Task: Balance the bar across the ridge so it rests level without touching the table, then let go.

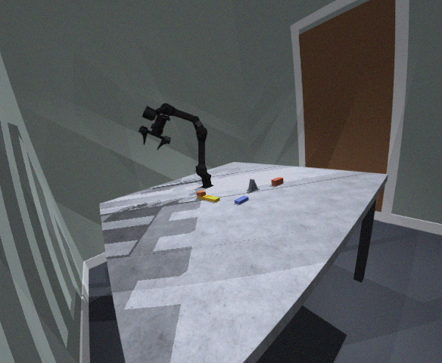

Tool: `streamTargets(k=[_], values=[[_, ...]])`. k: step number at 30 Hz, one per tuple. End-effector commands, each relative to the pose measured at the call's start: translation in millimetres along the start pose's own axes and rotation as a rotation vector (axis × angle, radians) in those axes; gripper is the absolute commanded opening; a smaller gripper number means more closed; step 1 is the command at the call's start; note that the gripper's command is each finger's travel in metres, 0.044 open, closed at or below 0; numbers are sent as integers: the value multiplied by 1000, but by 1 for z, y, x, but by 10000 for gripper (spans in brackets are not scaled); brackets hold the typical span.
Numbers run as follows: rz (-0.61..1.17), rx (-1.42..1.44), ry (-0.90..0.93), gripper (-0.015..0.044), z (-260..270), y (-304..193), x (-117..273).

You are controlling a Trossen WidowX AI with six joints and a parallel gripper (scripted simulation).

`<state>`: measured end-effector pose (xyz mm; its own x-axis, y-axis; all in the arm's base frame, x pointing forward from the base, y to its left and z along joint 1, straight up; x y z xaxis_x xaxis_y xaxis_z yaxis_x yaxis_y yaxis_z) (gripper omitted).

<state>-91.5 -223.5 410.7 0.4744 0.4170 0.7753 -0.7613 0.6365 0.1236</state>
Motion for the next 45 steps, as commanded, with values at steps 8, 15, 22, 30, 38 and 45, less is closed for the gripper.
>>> streamTargets(k=[8, 15, 22, 30, 38, 45], values=[[76, 258, -27, 315, -10, -28, -6], [162, 508, -47, 315, -25, -58, -10], [249, 748, -59, 315, -45, -85, -11], [341, 997, -62, 315, -68, -111, -11], [401, 1161, -52, 315, -85, -130, -9], [473, 1416, -28, 315, -107, -149, -6]])
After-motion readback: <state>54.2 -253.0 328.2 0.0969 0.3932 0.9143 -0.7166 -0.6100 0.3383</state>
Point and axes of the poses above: the point midway between the two fingers, 35 mm back from their tips, its own x axis back along the fingers, its own z axis across the jaws, y = z × x, the point moved 7 cm from there along x, back along the fingers, and after that the axes turned 15 degrees about -x, right-handed, at the moved point
